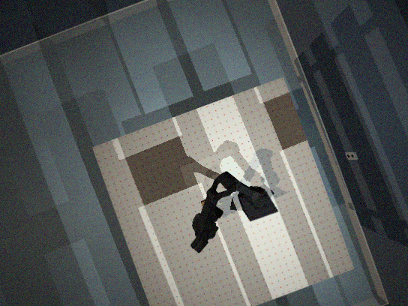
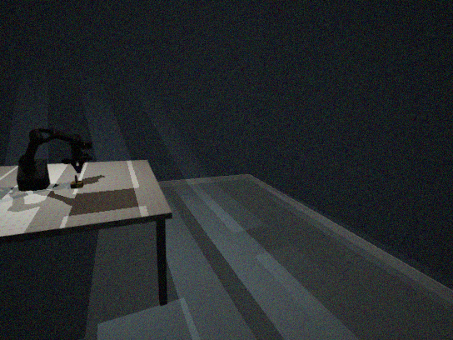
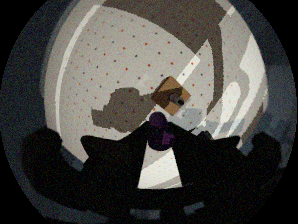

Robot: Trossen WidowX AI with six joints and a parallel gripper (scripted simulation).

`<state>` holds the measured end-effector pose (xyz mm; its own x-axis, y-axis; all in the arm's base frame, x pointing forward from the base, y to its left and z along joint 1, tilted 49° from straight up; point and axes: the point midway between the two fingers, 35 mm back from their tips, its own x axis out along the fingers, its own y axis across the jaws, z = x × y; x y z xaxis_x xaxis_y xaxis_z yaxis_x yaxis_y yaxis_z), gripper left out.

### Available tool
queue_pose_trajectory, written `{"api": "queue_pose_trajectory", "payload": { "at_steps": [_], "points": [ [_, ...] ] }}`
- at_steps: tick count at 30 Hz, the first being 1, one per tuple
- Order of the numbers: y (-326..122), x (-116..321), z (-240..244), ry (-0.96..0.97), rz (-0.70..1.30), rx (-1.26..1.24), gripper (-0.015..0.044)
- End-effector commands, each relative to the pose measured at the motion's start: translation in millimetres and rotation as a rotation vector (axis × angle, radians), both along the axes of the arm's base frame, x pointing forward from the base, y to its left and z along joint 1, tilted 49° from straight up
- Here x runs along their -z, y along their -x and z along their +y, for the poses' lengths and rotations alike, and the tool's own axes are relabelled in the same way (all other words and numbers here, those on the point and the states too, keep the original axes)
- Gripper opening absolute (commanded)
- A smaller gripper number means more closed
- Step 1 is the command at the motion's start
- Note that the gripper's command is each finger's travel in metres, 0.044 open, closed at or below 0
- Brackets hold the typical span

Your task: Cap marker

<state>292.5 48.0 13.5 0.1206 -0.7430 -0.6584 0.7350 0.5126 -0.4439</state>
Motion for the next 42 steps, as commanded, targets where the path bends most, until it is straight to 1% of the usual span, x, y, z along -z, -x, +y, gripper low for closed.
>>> {"api": "queue_pose_trajectory", "payload": {
  "at_steps": [1, 14, 42],
  "points": [
    [3, -13, -5, 0.003, -0.004, -0.005, 0.0],
    [12, -46, -18, 0.005, -0.003, -0.005, 0.0],
    [6, -20, -46, 0.003, -0.003, -0.005, 0.0]
  ]
}}
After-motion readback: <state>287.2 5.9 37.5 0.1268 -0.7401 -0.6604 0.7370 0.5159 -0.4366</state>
